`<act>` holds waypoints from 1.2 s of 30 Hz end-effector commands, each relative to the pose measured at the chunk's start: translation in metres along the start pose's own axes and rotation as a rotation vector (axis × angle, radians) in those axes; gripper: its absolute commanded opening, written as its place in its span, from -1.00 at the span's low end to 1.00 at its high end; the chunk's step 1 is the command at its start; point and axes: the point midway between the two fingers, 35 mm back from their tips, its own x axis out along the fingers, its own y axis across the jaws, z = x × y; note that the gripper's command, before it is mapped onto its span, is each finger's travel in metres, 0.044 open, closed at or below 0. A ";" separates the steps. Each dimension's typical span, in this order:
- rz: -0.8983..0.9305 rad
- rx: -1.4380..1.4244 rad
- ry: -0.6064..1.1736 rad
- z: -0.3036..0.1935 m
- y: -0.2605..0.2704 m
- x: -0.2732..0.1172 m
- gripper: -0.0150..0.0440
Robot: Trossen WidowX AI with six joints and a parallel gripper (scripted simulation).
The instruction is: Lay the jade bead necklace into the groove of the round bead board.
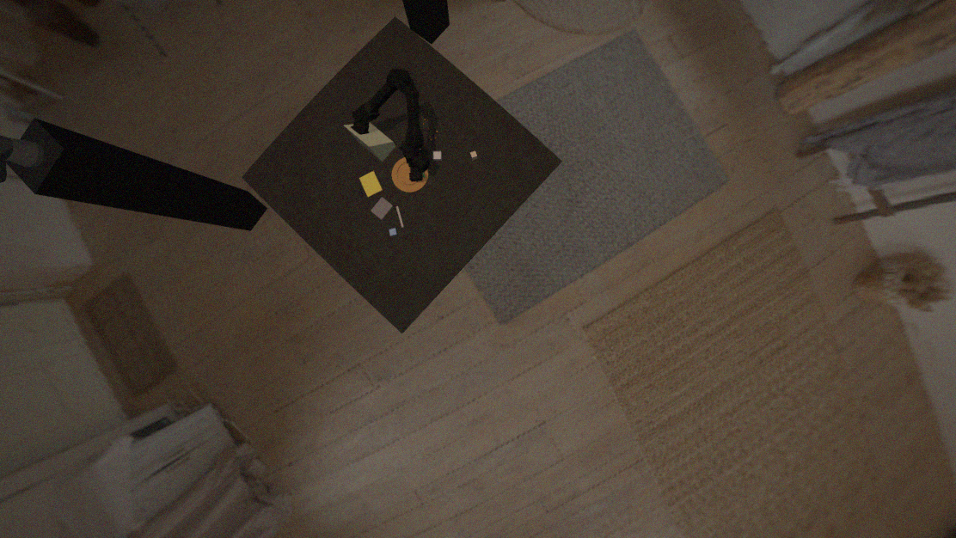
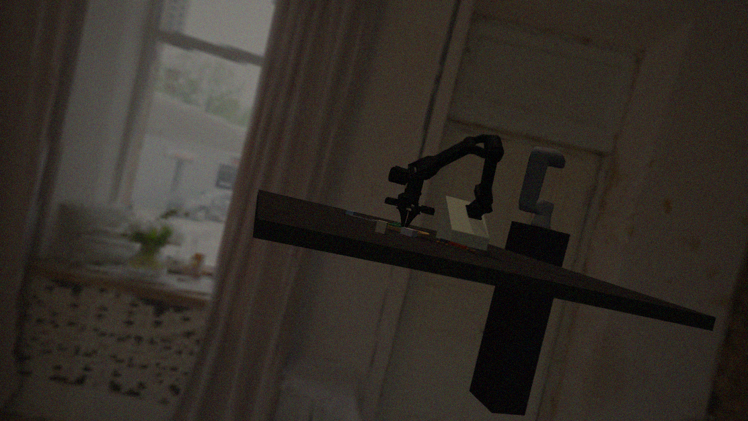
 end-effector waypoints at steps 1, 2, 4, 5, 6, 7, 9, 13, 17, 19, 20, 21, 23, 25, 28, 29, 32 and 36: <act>0.001 0.003 0.000 0.000 0.000 -0.002 -0.49; 0.004 0.007 0.000 -0.001 0.000 -0.004 -0.49; 0.005 0.010 0.001 -0.002 0.001 -0.006 -0.49; 0.005 0.010 0.001 -0.002 0.001 -0.006 -0.49; 0.005 0.010 0.001 -0.002 0.001 -0.006 -0.49; 0.005 0.010 0.001 -0.001 0.002 -0.006 -0.49; 0.005 0.010 0.001 0.000 0.007 -0.006 -0.49; 0.006 0.011 0.001 0.003 0.016 -0.006 -0.49; 0.006 0.011 0.001 0.003 0.017 -0.006 -0.49; 0.006 0.011 0.001 0.003 0.017 -0.006 -0.49; 0.006 0.011 0.001 0.003 0.017 -0.005 -0.49; 0.006 0.011 0.001 0.003 0.017 -0.004 -0.49; 0.006 0.011 0.000 0.003 0.017 -0.001 -0.49; 0.006 0.011 0.000 0.003 0.017 0.001 -0.49; 0.006 0.011 0.000 0.003 0.017 0.002 -0.49; 0.006 0.011 0.000 0.003 0.017 0.002 -0.49; 0.000 0.000 -0.002 0.006 0.015 -0.001 -0.22; 0.000 0.000 -0.002 0.006 0.015 -0.001 0.13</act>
